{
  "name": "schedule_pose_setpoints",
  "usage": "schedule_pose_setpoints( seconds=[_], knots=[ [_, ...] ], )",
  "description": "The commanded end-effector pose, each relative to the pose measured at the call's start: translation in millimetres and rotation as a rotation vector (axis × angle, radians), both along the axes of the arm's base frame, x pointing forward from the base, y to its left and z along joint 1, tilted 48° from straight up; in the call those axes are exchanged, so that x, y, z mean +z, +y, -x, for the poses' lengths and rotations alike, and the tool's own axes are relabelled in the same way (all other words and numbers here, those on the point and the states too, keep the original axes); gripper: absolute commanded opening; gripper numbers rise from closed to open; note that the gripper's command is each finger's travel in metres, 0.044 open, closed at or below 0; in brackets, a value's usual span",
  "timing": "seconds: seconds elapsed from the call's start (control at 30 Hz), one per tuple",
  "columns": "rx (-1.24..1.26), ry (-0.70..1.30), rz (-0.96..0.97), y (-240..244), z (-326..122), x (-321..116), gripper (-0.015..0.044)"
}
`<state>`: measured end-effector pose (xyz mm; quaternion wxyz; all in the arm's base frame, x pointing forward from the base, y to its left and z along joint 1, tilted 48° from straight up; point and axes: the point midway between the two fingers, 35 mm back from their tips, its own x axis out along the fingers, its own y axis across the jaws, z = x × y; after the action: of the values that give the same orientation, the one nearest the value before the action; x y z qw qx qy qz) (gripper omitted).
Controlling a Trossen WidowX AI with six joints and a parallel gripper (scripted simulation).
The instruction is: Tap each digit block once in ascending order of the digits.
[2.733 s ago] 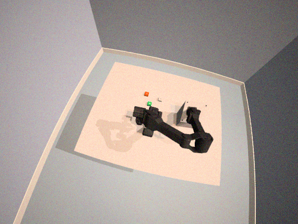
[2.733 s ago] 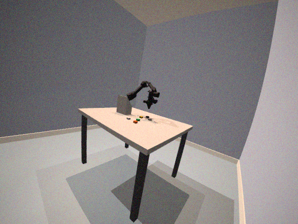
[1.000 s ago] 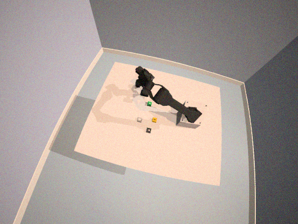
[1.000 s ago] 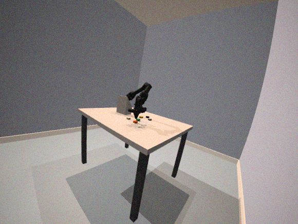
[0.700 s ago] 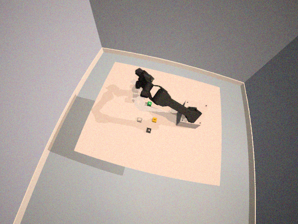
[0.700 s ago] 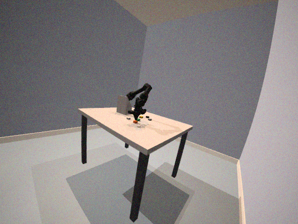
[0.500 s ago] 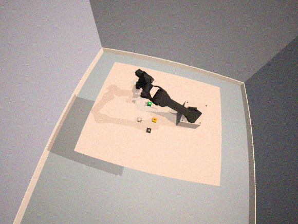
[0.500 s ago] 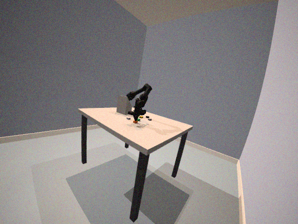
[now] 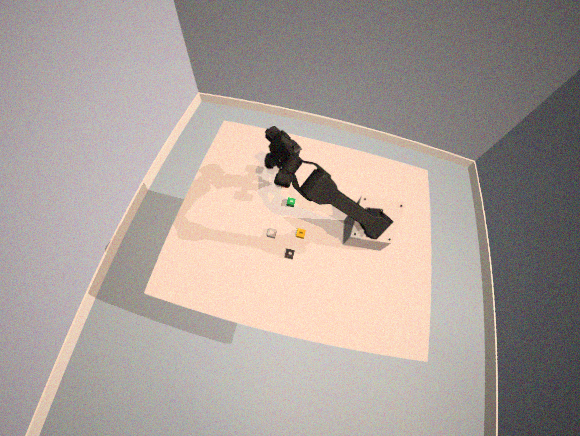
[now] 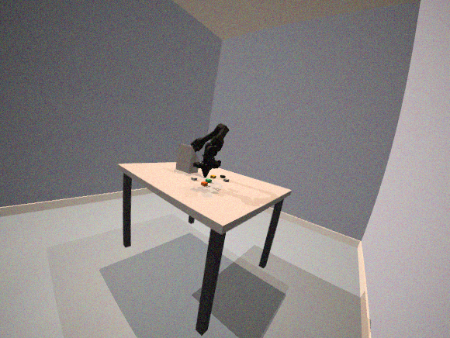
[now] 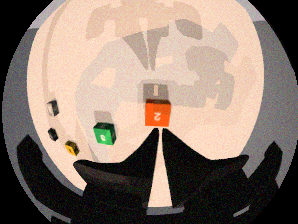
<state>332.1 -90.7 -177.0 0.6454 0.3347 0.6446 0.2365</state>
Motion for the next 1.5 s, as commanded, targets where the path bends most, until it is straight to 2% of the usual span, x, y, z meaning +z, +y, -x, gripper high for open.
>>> schedule_pose_setpoints(
  seconds=[0.0, 0.27, 0.67, 0.83, 1.0, 1.47],
  knots=[
    [-0.006, -0.014, 0.017, -43.9, 0.8, 37.6, 0.002],
    [-0.006, -0.014, 0.016, -52.2, 3.2, 48.6, 0.002],
    [-0.006, -0.01, 0.01, 19.7, 40.0, 119.3, 0.002],
    [-0.006, -0.01, 0.011, 22.1, 39.4, 116.8, 0.002],
    [-0.006, -0.011, 0.007, 77.3, 34.5, 66.6, 0.002],
    [-0.006, -0.011, 0.006, 88.6, 33.6, 56.4, 0.002]
  ],
)
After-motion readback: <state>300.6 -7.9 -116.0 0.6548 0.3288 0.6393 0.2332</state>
